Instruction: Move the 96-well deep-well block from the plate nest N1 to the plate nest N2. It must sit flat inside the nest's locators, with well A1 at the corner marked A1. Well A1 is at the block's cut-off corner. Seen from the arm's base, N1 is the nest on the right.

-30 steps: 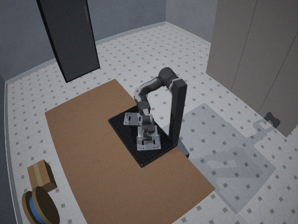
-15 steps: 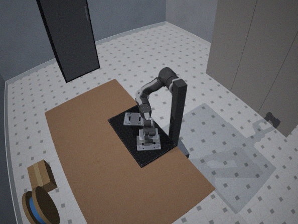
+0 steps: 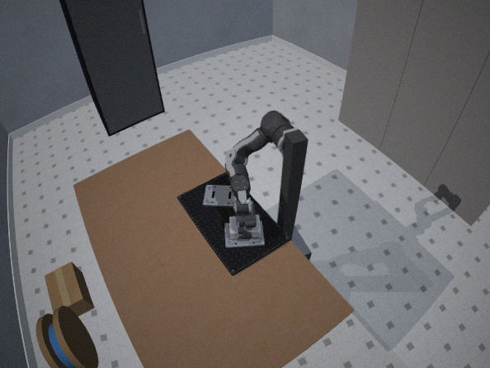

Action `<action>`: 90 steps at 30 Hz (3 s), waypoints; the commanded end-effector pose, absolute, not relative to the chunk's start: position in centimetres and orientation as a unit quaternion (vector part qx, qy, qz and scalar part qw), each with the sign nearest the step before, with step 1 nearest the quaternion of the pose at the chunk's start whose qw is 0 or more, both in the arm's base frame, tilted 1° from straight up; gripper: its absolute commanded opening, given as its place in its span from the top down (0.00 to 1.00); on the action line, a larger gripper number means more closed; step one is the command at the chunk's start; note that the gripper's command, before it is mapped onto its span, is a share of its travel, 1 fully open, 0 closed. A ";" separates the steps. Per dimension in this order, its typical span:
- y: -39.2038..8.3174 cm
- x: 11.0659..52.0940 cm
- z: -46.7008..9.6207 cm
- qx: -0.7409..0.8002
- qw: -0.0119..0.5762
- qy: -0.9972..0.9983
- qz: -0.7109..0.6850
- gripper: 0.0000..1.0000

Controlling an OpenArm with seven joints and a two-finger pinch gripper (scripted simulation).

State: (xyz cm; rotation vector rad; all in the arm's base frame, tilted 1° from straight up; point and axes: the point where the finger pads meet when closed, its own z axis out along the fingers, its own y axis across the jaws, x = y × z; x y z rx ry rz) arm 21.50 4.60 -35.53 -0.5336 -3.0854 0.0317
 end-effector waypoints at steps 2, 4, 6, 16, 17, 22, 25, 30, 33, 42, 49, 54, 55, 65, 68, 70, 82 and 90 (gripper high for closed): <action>5.3 22.1 -35.0 -0.163 -0.005 -0.987 -0.007 1.00; 5.3 22.1 -35.0 -0.163 -0.005 -0.987 -0.007 1.00; 5.3 22.1 -35.0 -0.163 -0.005 -0.987 -0.007 1.00; 5.4 22.3 -36.6 -0.163 -0.005 -0.987 -0.007 1.00; 5.4 22.3 -36.6 -0.163 -0.005 -0.987 -0.007 1.00; 5.4 22.3 -36.6 -0.163 -0.005 -0.987 -0.007 1.00; 5.4 22.3 -36.6 -0.163 -0.005 -0.987 -0.007 1.00; 5.4 22.4 -36.4 -0.165 -0.006 -0.986 -0.007 1.00; 5.4 22.6 -36.0 -0.167 -0.006 -0.986 -0.006 1.00; 5.4 22.6 -36.0 -0.167 -0.006 -0.986 -0.006 1.00; 5.3 22.3 -36.2 -0.166 -0.005 -0.986 -0.005 1.00; 5.3 22.2 -36.3 -0.165 -0.005 -0.986 -0.004 1.00; 5.3 22.2 -36.3 -0.165 -0.005 -0.986 -0.004 1.00; 5.4 22.4 -36.0 -0.166 -0.006 -0.986 -0.006 1.00; 5.4 22.5 -35.9 -0.166 -0.006 -0.986 -0.007 1.00; 5.4 22.5 -35.9 -0.166 -0.006 -0.986 -0.007 1.00; 5.4 22.4 -36.0 -0.166 -0.006 -0.986 -0.007 1.00; 5.4 22.3 -36.1 -0.166 -0.006 -0.986 -0.007 1.00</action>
